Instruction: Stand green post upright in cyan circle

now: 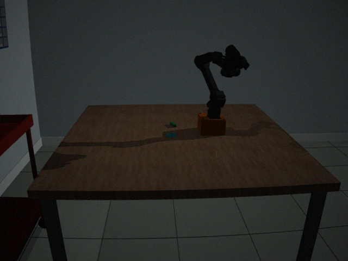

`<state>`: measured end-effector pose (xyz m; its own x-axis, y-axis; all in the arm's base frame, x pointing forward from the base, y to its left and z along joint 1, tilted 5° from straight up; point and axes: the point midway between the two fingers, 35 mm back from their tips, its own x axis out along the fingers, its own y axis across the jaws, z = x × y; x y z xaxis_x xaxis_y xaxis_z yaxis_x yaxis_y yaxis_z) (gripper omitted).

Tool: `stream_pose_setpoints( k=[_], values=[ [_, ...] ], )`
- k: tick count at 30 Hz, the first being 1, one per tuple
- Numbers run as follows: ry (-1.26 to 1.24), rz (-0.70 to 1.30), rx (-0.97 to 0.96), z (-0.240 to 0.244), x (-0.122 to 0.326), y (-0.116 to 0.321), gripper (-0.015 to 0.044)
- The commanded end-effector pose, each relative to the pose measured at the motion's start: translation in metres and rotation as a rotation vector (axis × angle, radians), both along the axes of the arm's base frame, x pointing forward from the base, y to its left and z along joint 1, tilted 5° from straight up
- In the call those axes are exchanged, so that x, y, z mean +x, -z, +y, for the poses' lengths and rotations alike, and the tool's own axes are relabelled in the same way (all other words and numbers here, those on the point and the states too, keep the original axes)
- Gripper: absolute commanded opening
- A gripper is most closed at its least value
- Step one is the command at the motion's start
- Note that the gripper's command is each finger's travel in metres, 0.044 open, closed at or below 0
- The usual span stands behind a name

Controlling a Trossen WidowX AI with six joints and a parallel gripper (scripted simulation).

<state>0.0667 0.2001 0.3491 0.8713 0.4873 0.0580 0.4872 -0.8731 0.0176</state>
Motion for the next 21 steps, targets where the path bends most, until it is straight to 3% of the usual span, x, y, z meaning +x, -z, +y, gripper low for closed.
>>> stream_pose_setpoints(
  k=[1, 7, 14, 21],
  values=[
    [0.003, -0.009, -0.009, 0.001, 0.001, 0.0, 0.0374],
    [0.146, -0.228, -0.29, 0.018, 0.029, -0.008, 0.0233],
    [0.314, -0.399, -0.705, 0.034, 0.084, -0.003, 0.0233],
    [0.406, -0.447, -1.156, 0.032, 0.153, 0.018, 0.0233]
  ],
)
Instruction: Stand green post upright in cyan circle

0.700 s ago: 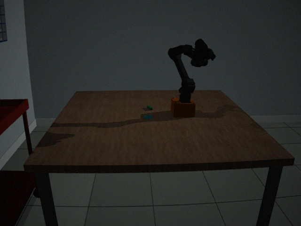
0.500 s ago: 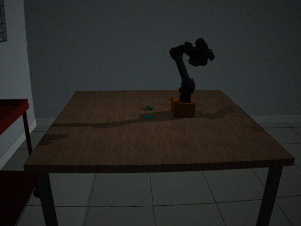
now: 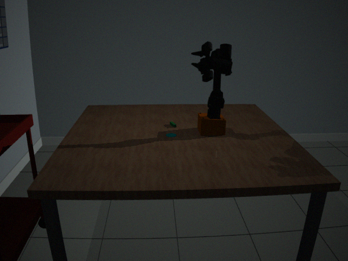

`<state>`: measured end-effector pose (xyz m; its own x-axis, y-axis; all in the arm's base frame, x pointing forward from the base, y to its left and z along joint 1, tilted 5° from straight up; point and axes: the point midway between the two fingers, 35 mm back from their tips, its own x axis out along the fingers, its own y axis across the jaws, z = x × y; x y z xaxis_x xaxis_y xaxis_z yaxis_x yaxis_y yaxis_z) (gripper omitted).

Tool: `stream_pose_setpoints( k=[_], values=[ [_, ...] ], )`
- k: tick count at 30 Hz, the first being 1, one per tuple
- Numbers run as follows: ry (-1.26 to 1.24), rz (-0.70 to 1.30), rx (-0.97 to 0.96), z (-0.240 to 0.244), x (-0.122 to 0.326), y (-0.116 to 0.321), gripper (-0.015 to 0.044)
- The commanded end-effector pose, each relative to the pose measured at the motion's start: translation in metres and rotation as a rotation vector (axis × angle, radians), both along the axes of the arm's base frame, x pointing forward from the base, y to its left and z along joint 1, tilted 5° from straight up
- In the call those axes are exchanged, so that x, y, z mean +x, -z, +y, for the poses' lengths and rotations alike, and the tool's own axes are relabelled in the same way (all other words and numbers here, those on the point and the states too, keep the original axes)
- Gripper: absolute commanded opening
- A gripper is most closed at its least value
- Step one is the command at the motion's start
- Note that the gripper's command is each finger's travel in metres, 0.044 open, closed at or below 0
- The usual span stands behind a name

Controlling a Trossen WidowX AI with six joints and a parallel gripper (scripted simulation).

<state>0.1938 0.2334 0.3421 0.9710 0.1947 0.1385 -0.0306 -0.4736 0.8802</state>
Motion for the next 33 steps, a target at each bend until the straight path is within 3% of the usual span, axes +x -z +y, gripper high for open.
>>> stream_pose_setpoints(
  k=[1, 9, 18, 25, 33],
  values=[
    [0.08, 0.011, -0.218, -0.004, 0.036, 0.016, 0.0233],
    [0.223, 0.157, -0.667, -0.049, 0.117, 0.061, 0.0233],
    [0.274, 0.497, -1.053, -0.146, 0.176, 0.126, 0.0233],
    [0.213, 0.842, -1.211, -0.238, 0.182, 0.179, 0.0233],
    [0.041, 1.242, -1.193, -0.336, 0.142, 0.231, 0.0233]
  ],
)
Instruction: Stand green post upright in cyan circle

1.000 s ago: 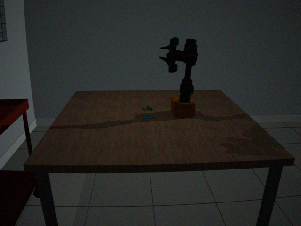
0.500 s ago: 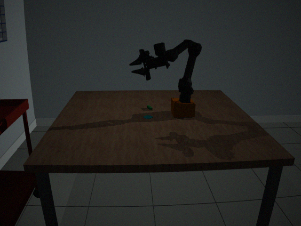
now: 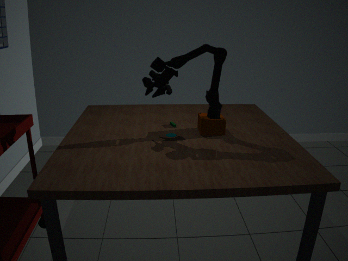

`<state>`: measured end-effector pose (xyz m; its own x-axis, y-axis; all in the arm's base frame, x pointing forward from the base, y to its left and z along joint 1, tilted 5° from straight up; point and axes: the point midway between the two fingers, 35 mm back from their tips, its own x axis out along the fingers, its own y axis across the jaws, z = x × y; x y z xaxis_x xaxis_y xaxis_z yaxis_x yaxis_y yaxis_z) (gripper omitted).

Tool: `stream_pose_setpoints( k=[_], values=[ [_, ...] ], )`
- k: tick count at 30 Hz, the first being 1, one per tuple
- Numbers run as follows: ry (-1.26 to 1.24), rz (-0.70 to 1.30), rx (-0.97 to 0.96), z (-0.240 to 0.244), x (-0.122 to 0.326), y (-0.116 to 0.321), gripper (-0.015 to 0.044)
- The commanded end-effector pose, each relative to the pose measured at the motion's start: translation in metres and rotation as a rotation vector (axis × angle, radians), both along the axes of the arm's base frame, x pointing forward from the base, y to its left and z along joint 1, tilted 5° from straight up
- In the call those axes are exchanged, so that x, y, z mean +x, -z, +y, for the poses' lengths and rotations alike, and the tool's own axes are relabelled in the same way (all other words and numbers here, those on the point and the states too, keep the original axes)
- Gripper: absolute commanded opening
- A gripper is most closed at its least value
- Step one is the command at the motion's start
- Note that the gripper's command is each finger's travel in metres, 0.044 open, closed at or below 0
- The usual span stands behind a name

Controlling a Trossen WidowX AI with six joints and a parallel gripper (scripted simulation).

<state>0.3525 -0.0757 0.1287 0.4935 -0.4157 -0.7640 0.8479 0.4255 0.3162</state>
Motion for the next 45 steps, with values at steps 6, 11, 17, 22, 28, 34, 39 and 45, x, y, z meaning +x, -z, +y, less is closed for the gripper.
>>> stream_pose_setpoints(
  k=[6, 11, 17, 22, 28, 34, 39, 45],
  values=[
    [0.111, 0.366, 0.185, -0.079, -0.071, 0.046, 0.0233],
    [0.177, 0.512, 0.378, -0.105, -0.122, 0.061, 0.0233],
    [0.197, 0.543, 0.445, -0.11, -0.138, 0.063, 0.0233],
    [0.197, 0.543, 0.445, -0.116, -0.135, 0.101, 0.0233],
    [0.197, 0.544, 0.445, -0.116, -0.144, 0.179, 0.0233],
    [0.197, 0.545, 0.445, -0.116, -0.145, 0.181, 0.0206],
    [0.197, 0.545, 0.445, -0.116, -0.145, 0.181, 0.0075],
    [0.197, 0.545, 0.445, -0.116, -0.145, 0.181, 0.0023]
  ],
)
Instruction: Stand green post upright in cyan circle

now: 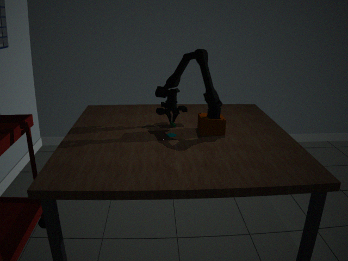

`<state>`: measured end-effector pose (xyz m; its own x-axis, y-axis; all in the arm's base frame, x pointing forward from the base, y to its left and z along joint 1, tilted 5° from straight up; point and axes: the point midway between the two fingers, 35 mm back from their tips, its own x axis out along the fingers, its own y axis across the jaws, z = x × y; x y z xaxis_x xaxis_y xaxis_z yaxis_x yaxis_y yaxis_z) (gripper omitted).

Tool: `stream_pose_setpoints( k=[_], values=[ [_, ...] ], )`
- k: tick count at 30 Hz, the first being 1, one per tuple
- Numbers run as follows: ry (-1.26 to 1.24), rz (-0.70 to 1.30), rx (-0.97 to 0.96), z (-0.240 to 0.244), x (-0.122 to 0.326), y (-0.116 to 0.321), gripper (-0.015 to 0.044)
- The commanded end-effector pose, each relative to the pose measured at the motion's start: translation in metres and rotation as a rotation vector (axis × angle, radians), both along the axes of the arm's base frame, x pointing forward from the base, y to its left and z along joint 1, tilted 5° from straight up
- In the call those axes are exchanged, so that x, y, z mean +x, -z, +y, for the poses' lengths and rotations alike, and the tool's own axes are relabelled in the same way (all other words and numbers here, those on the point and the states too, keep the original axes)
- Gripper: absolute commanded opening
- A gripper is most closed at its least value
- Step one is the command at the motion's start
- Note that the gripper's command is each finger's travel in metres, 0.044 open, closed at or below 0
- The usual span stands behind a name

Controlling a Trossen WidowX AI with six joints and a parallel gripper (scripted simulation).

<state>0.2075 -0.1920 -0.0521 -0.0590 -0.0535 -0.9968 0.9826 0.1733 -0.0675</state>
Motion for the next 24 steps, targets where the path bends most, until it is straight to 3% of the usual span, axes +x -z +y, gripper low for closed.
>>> stream_pose_setpoints(
  k=[1, 24],
  values=[
    [-0.005, -0.002, 0.003, 0.0, 0.001, -0.001, 0.0023],
    [-0.005, -0.003, 0.003, 0.0, 0.01, -0.071, 0.0023]
  ],
)
